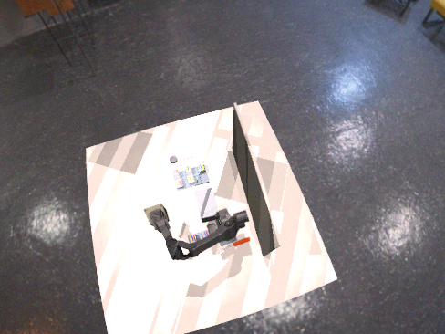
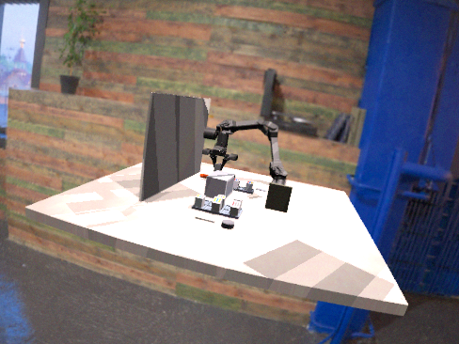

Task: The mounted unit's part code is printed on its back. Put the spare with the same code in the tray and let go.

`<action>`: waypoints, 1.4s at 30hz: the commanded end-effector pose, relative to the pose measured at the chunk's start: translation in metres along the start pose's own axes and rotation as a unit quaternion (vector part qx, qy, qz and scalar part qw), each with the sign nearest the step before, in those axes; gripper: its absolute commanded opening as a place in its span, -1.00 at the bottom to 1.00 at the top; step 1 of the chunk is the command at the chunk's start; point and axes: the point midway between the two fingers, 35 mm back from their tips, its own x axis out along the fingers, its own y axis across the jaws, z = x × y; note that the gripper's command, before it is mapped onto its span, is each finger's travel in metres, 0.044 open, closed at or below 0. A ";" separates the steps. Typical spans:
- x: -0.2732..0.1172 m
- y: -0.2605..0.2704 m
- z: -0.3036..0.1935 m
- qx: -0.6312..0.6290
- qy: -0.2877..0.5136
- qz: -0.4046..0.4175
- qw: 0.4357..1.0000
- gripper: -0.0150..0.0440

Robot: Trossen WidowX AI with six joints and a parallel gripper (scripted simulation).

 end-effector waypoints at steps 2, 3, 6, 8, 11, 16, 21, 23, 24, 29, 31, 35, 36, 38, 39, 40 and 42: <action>0.004 0.001 0.000 -0.003 0.001 0.001 1.000 -0.49; 0.005 0.001 0.000 -0.003 0.001 0.001 1.000 -0.49; 0.007 0.001 0.000 -0.003 0.001 0.001 1.000 -0.49; 0.009 0.001 0.000 -0.003 0.001 0.001 1.000 -0.49; 0.011 0.001 0.000 -0.003 0.001 0.001 1.000 -0.49; 0.015 0.002 0.000 -0.003 0.002 0.001 1.000 -0.49; 0.019 0.002 0.000 -0.003 0.002 0.001 1.000 -0.49; 0.021 0.002 0.000 -0.003 0.002 0.001 1.000 -0.49; 0.022 0.002 0.000 -0.003 0.002 0.001 1.000 -0.49; 0.025 0.003 -0.001 -0.003 0.002 0.001 1.000 -0.49; 0.027 0.003 -0.001 -0.003 0.003 0.001 1.000 -0.49; 0.030 0.003 -0.001 -0.003 0.003 0.001 1.000 -0.49; 0.031 0.003 -0.001 -0.003 0.003 0.001 1.000 -0.49; 0.032 0.003 -0.001 -0.003 0.003 0.001 1.000 -0.49; 0.033 0.004 -0.001 -0.003 0.003 0.001 1.000 -0.49; 0.034 0.004 -0.001 -0.003 0.003 0.001 1.000 -0.49; 0.036 0.004 -0.001 -0.003 0.003 0.001 1.000 -0.49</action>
